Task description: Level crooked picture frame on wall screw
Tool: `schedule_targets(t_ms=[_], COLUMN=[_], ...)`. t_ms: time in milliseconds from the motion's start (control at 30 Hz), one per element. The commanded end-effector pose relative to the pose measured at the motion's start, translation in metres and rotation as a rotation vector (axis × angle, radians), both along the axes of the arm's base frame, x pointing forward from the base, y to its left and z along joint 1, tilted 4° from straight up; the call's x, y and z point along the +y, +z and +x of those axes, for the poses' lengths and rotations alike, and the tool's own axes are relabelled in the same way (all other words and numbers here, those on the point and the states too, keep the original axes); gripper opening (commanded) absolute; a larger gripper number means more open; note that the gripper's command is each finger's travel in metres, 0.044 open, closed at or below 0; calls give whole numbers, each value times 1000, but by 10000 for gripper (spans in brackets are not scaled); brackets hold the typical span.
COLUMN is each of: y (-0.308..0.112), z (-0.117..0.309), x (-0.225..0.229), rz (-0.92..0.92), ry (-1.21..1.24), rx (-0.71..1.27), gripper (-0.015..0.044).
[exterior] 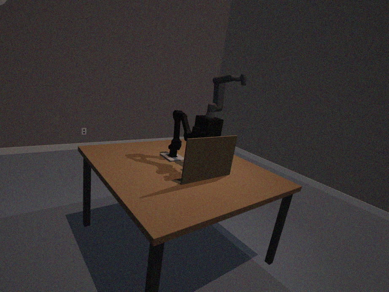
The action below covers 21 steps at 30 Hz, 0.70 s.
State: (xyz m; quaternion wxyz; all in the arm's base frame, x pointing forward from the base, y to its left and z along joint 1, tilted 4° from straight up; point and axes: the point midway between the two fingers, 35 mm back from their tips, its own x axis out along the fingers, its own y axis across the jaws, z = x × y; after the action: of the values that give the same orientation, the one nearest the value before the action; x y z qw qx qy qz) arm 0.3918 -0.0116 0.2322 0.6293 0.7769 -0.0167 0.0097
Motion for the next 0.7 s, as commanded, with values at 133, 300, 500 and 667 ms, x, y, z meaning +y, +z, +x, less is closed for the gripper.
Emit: schedule_targets(t_ms=[133,300,500,667], y=[2,4,6,8], z=[0,0,0,0], x=[-1,-1,-1,-2], rz=[-1,-1,-1,-1], ry=[-4,-4,-4,-4], rx=[-1,-1,-1,-1], gripper=[0,0,0,0])
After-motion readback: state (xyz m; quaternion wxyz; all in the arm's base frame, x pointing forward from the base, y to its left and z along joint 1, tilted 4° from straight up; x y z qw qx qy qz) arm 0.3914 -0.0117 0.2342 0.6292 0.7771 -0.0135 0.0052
